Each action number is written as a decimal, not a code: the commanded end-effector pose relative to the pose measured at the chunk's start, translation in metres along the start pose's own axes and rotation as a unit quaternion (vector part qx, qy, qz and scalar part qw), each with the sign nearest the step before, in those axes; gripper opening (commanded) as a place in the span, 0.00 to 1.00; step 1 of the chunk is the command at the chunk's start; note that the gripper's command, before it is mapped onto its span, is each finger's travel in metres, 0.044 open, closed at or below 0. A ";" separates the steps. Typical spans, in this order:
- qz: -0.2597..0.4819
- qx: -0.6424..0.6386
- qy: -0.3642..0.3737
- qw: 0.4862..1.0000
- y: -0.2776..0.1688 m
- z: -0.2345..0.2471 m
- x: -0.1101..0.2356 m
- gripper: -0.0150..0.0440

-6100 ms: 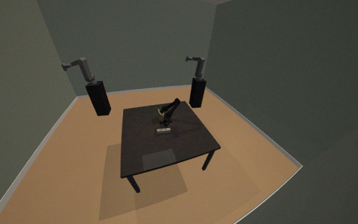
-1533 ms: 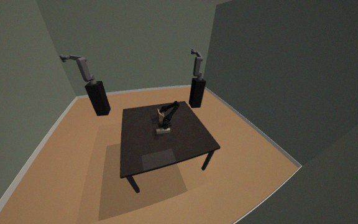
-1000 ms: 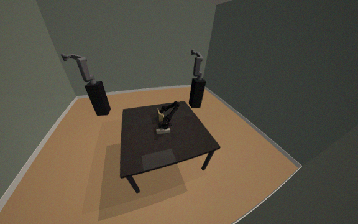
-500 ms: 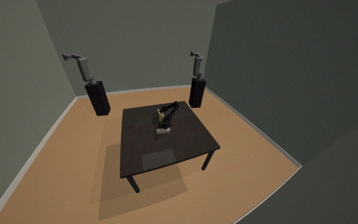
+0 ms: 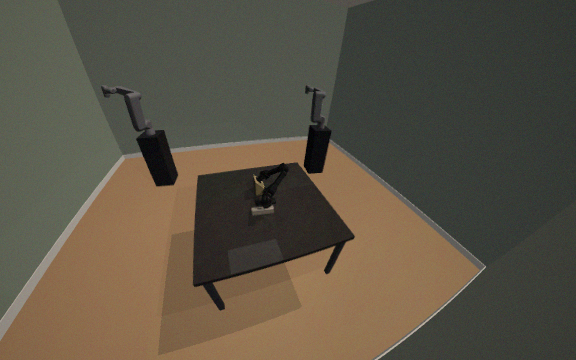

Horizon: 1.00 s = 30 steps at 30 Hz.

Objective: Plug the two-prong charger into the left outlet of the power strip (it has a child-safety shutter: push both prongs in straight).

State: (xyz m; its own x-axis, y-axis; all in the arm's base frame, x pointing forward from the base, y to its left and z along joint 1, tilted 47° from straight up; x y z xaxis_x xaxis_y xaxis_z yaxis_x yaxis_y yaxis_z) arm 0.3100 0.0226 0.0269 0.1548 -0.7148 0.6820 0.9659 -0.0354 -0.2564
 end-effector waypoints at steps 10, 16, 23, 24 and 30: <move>-0.011 0.012 0.000 1.000 0.006 0.003 -0.001 0.25; -0.011 0.012 0.000 1.000 0.005 0.003 -0.001 0.25; -0.011 0.012 0.000 1.000 0.004 0.002 -0.001 0.25; -0.011 0.012 0.000 1.000 0.004 0.002 -0.001 0.25; -0.011 0.012 0.000 1.000 0.004 0.002 -0.001 0.25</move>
State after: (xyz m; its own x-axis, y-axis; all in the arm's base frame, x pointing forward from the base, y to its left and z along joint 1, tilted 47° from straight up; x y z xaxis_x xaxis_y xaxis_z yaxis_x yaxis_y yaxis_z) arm 0.3095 0.0227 0.0267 0.1527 -0.7147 0.6826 0.9667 -0.0354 -0.2533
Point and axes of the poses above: the point midway between the two fingers, 35 mm back from their tips, its own x axis back along the fingers, its own z axis across the jaws, y = z × x, the point moved 10 cm from there along x, back along the fingers, and after that the axes turned 11 degrees about -x, right-handed, at the moved point
